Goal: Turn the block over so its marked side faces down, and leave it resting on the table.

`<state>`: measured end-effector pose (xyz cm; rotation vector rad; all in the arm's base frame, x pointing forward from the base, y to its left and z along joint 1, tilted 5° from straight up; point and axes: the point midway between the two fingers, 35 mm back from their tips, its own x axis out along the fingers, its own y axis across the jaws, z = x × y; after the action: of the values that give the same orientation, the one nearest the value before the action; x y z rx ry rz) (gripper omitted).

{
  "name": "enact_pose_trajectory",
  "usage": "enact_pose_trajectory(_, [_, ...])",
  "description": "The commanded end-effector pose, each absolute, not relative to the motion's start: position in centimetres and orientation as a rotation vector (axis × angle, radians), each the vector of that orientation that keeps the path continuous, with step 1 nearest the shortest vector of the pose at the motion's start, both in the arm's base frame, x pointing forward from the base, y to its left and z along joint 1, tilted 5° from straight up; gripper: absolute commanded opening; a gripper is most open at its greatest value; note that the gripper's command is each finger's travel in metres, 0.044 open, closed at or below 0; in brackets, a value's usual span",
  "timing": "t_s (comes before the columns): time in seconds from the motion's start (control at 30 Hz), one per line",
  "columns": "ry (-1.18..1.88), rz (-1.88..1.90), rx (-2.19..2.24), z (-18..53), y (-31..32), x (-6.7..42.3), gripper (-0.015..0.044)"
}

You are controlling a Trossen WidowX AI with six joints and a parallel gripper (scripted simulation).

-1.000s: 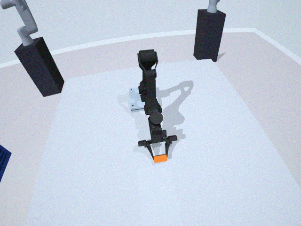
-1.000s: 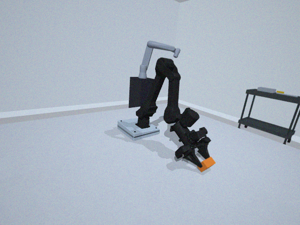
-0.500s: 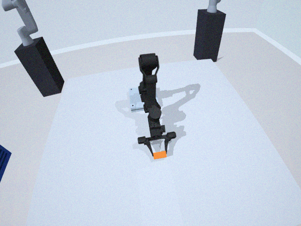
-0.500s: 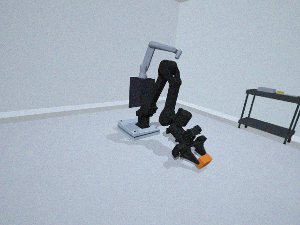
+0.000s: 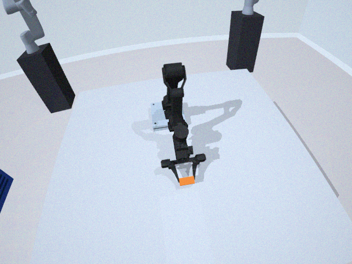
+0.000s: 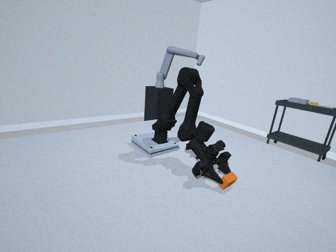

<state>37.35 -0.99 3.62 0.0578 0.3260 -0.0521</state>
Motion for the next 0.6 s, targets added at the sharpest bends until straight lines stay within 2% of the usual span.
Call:
enact_pose_trajectory(0.0, [0.323,-0.056,0.062,3.66,-1.04,37.36,0.0131])
enact_pose_trajectory(0.4, [0.323,-0.056,0.062,3.66,-1.04,37.36,0.0440])
enact_pose_trajectory(0.57, [0.323,-0.056,0.062,3.66,-1.04,37.36,0.0440])
